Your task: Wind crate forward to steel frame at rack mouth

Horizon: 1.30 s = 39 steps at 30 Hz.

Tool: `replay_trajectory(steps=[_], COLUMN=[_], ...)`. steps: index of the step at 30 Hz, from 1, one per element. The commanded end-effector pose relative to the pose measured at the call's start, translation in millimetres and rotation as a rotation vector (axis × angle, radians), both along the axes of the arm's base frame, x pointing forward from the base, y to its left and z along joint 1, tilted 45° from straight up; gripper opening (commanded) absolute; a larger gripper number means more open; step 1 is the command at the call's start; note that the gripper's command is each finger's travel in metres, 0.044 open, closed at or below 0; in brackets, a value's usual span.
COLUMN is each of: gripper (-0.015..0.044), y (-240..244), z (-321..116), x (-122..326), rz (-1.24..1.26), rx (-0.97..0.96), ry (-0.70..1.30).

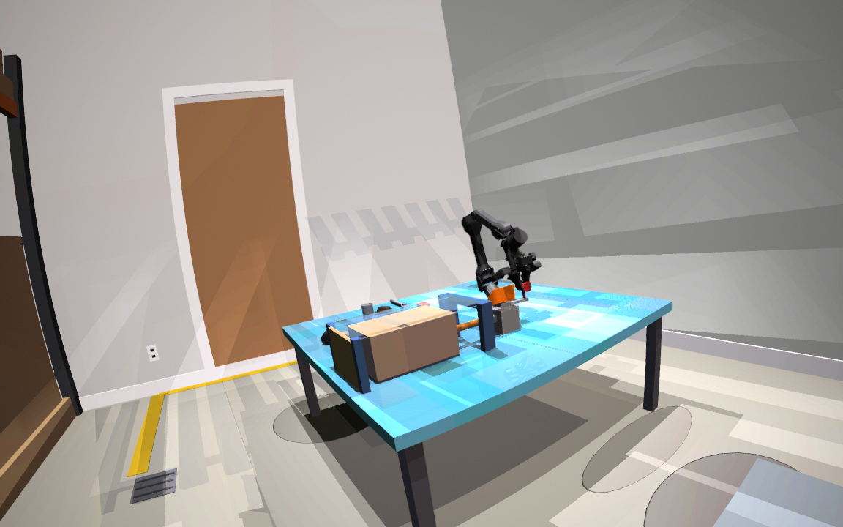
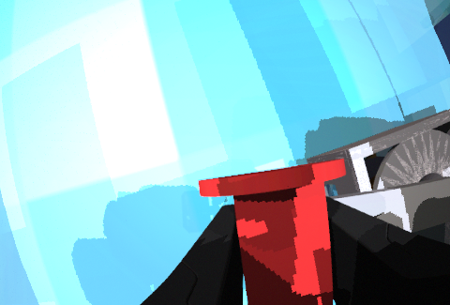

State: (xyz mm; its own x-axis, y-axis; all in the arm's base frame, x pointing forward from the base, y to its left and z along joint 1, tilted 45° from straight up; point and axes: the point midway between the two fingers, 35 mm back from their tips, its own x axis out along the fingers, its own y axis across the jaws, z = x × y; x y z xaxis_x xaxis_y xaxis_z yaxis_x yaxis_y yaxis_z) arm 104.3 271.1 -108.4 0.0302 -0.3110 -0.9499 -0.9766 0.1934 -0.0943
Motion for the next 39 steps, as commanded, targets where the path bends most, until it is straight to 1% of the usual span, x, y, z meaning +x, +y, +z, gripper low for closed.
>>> replay_trajectory(steps=[1,29,34,39], gripper=[0.0,0.0,0.0,0.0], y=[-3,-25,-41,-46], z=[0,20,35,38], x=[0,-3,1,3], rz=[0.003,0.003,0.003,0.003], rx=[-0.005,-0.008,-0.01,-0.011], ry=[-0.002,-0.001,-0.002,-0.002])
